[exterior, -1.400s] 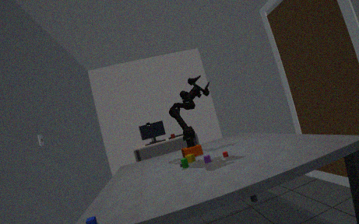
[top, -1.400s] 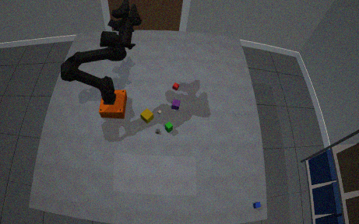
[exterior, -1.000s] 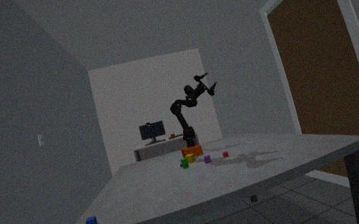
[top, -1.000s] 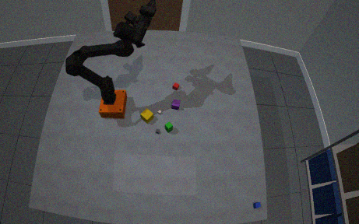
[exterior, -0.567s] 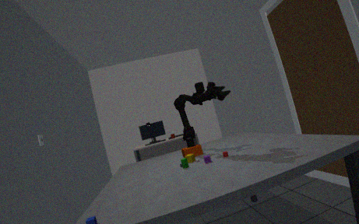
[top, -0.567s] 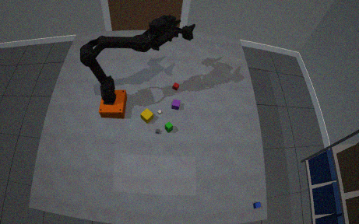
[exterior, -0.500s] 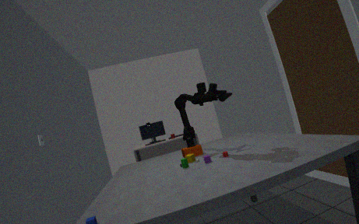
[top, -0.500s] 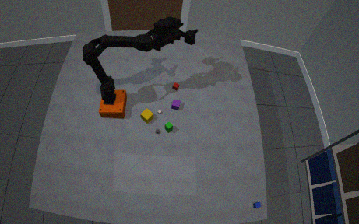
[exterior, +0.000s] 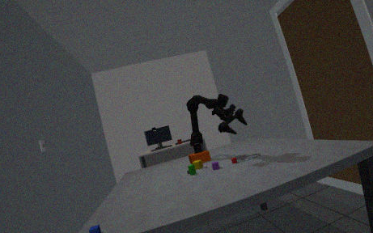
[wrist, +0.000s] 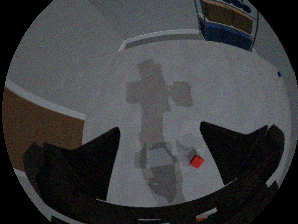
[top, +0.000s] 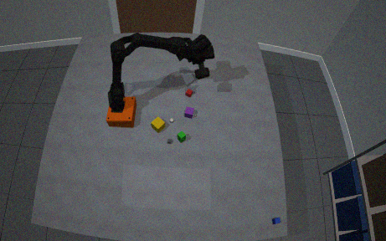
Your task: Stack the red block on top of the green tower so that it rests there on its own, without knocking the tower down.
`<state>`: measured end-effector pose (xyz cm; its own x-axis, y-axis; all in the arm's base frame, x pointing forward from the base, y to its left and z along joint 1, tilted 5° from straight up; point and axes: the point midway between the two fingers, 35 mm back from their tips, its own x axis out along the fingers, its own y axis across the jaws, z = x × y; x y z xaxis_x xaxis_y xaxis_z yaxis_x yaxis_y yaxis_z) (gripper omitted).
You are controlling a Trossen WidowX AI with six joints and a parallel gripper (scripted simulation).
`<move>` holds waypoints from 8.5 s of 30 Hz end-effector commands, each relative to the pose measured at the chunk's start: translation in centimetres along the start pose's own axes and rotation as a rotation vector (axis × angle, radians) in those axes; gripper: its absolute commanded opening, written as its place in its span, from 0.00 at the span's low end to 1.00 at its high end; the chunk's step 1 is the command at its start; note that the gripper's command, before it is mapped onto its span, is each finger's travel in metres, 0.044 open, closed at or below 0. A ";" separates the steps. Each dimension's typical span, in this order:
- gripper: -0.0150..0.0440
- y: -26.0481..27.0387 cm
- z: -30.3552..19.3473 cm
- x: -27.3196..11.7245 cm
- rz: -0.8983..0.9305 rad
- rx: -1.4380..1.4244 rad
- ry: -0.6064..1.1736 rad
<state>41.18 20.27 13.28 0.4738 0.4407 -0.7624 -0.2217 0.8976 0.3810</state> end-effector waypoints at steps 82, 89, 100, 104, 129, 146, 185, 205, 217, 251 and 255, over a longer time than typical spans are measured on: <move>0.45 -9.7 -13.9 7.9 -0.533 0.542 0.493; 0.38 -9.7 -13.9 7.9 -0.533 0.542 0.493; 0.25 -8.1 -11.5 4.7 -0.533 0.542 0.493; 0.25 -7.4 -10.2 3.0 -0.533 0.542 0.493; 0.25 -10.4 -6.1 -2.4 -0.541 0.548 0.478; 0.25 -20.7 -6.3 -7.3 -0.553 0.541 0.479; 0.25 -30.9 -12.5 -8.7 -0.560 0.536 0.491; 0.25 -31.0 -12.8 -8.3 -0.560 0.536 0.491; 0.25 -31.0 -12.8 -8.3 -0.560 0.536 0.491; 1.00 -30.9 -12.7 -8.3 -0.557 0.543 0.490; 1.00 -30.9 -12.7 -8.3 -0.557 0.543 0.490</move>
<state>33.25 -11.02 1.23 -0.0495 0.0123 -0.9987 0.4194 0.9077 -0.0096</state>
